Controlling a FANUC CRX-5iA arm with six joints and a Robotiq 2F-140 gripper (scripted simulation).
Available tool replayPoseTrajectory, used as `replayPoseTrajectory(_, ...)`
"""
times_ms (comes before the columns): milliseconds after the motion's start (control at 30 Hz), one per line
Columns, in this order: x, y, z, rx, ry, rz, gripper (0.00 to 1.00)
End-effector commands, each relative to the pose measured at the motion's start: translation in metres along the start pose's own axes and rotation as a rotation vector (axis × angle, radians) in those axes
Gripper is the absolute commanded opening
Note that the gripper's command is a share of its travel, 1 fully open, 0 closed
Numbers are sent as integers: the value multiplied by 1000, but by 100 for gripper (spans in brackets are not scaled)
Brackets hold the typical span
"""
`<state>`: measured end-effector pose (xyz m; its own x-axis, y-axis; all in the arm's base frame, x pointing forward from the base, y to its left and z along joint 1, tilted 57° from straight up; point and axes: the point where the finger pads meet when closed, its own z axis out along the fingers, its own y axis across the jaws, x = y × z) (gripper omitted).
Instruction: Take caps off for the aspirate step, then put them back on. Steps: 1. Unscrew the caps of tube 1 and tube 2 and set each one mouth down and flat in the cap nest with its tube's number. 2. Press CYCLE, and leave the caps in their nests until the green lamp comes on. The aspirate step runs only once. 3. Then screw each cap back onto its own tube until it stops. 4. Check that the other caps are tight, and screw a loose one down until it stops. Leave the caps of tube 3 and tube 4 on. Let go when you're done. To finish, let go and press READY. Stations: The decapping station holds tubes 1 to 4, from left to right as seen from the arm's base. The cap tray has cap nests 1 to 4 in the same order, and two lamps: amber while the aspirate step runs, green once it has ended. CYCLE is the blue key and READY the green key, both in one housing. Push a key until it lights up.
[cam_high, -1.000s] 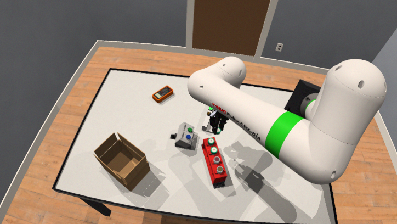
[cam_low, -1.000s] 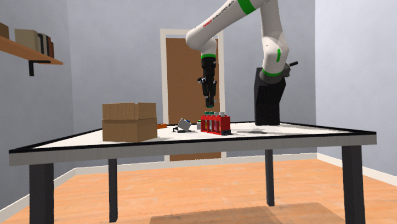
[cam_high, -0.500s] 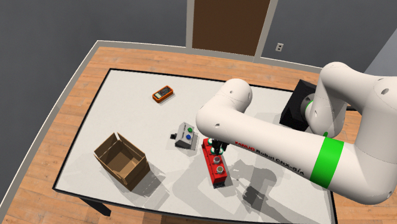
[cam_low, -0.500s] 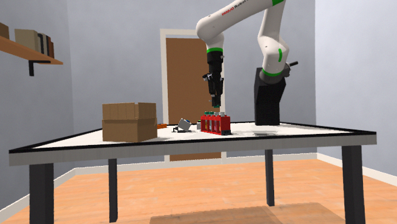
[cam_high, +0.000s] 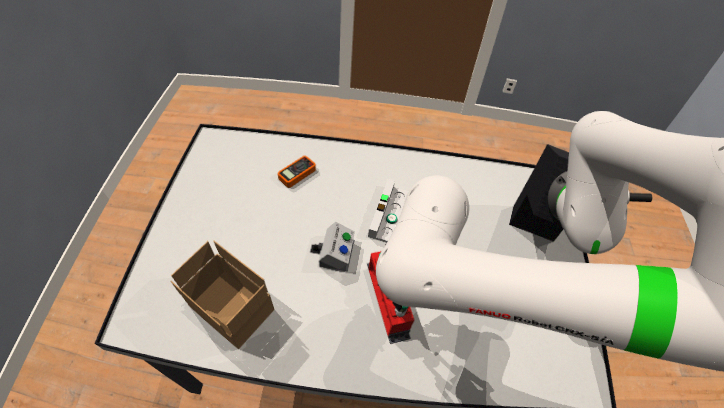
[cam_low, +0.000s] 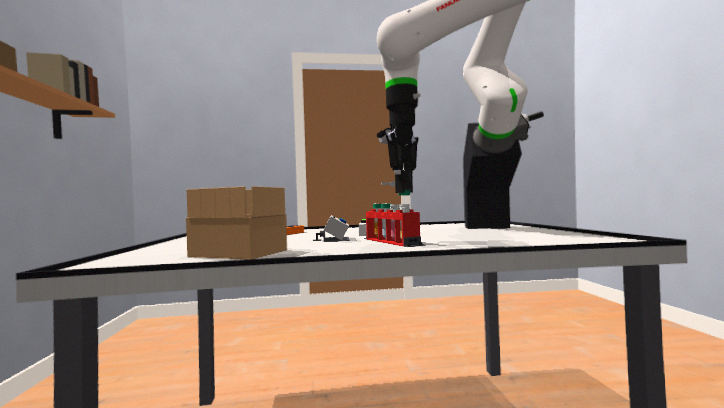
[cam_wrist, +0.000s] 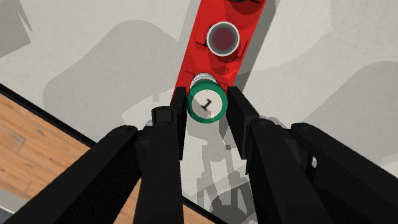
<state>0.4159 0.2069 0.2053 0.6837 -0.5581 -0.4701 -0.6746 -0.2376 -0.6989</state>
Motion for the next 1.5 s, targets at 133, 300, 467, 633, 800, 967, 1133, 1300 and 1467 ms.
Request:
replayPoseTrajectory(133, 0, 0, 11, 1, 1, -1, 30)
replayPoseTrajectory(300, 0, 0, 25, 1, 1, -1, 30)
replayPoseTrajectory(467, 0, 0, 24, 0, 1, -1, 30)
replayPoseTrajectory(633, 0, 0, 25, 1, 1, -1, 30)
replayPoseTrajectory(800, 0, 0, 26, 1, 1, -1, 30)
replayPoseTrajectory(967, 0, -1, 29, 1, 1, -1, 30)
replayPoseTrajectory(1133, 0, -1, 30, 1, 1, -1, 30)
replayPoseTrajectory(1300, 0, -1, 32, 1, 1, -1, 30)
replayPoseTrajectory(1467, 0, -1, 35, 1, 1, -1, 30)
